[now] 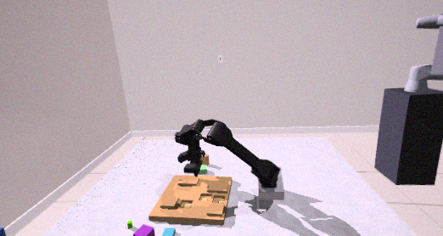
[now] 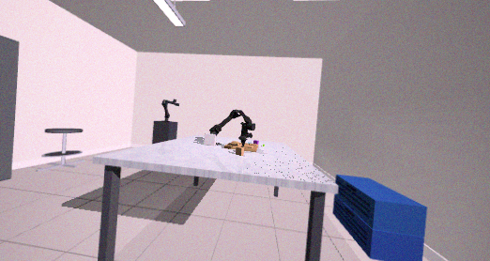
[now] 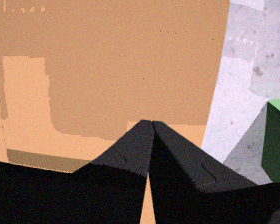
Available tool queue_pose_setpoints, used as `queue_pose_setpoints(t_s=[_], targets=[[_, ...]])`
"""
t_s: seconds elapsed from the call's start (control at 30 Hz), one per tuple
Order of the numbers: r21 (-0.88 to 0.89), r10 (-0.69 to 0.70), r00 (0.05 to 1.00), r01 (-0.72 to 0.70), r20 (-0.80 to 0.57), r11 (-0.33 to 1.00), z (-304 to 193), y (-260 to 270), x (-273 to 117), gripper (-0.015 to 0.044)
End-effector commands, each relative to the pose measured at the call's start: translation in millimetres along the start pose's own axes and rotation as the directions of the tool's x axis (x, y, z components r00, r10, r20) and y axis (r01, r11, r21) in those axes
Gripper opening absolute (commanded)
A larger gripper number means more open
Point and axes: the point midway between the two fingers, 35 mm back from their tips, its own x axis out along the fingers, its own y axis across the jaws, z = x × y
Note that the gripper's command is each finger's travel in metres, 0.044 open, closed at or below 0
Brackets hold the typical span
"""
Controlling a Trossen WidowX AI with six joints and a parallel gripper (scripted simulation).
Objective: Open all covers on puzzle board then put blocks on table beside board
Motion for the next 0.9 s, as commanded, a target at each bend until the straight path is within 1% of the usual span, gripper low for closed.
queue_pose_setpoints(t_s=[0.0, 0.87], targets=[[0.005, 0.008, 1.000, -0.008, -0.005, 1.000, -1.9, 1.0, 7.7, 0.0000], [0.006, 0.009, 1.000, -0.009, -0.006, 1.000, -8.3, 23.5, 9.1, 0.0000]])
